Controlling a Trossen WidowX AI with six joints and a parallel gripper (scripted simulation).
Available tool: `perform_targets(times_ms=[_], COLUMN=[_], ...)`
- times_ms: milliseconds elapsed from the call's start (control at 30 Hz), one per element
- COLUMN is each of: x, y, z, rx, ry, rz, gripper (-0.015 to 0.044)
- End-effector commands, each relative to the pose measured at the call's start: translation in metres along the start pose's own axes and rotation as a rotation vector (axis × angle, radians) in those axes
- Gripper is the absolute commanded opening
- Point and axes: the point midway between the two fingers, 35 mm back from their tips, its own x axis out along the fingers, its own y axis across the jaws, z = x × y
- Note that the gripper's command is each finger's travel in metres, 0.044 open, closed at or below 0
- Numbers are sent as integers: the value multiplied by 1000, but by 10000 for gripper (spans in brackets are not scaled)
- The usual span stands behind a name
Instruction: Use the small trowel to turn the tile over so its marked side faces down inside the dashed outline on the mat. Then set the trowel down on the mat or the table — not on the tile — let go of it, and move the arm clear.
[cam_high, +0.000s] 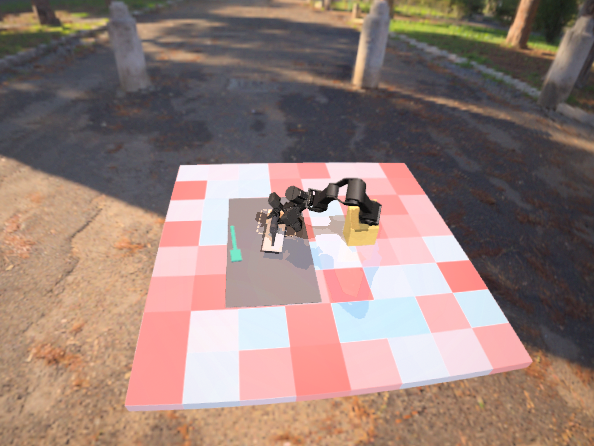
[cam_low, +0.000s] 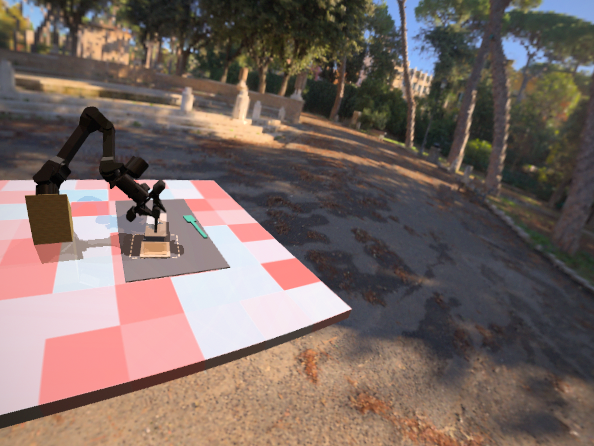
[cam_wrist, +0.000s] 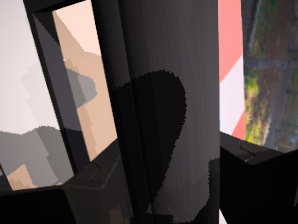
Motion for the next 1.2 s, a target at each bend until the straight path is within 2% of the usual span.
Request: perform_targets(times_ms=[0, 967, 1167], x=[-2, -37, -39], y=[-7, -43, -44], z=[8, 90, 92], rx=[-6, -4, -4], ry=[-4, -6, -6], rz=[-8, -9, -8], gripper=[0, 0, 0])
